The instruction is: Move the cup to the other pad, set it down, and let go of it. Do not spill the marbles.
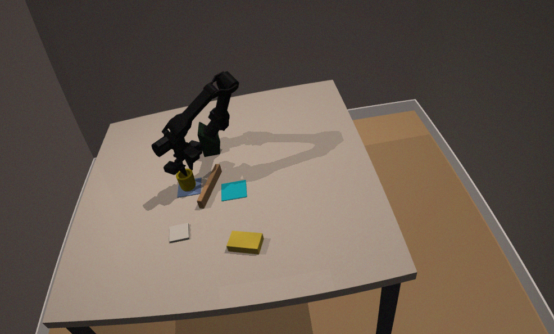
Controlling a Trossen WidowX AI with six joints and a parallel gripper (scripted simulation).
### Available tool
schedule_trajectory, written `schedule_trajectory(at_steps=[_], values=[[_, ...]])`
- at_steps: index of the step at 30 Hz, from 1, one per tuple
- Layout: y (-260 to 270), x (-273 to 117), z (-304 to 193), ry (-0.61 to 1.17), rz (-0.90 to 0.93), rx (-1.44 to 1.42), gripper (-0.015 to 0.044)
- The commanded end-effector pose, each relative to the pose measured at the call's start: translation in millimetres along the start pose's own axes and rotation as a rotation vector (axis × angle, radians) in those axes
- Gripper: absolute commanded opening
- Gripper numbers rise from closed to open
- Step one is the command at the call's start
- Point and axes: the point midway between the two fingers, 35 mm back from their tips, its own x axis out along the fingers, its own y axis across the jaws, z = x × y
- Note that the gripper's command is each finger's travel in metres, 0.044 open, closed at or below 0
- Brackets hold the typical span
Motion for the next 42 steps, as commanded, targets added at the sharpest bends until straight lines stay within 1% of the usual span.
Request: schedule_trajectory(at_steps=[1, 12, 35, 36, 42], values=[[0.6, 5.9, 0.5, -0.005, 0.0, 0.006, 0.0166], [2.2, 19.1, 0.5, -0.006, 0.001, 0.006, 0.0166], [2.2, 17.6, 0.0, -0.001, 0.003, 0.0, 0.0013], [2.2, 17.6, 0.0, -0.001, 0.003, 0.0, 0.0], [0.8, 5.2, -0.1, -0.001, 0.001, 0.001, 0.0]])
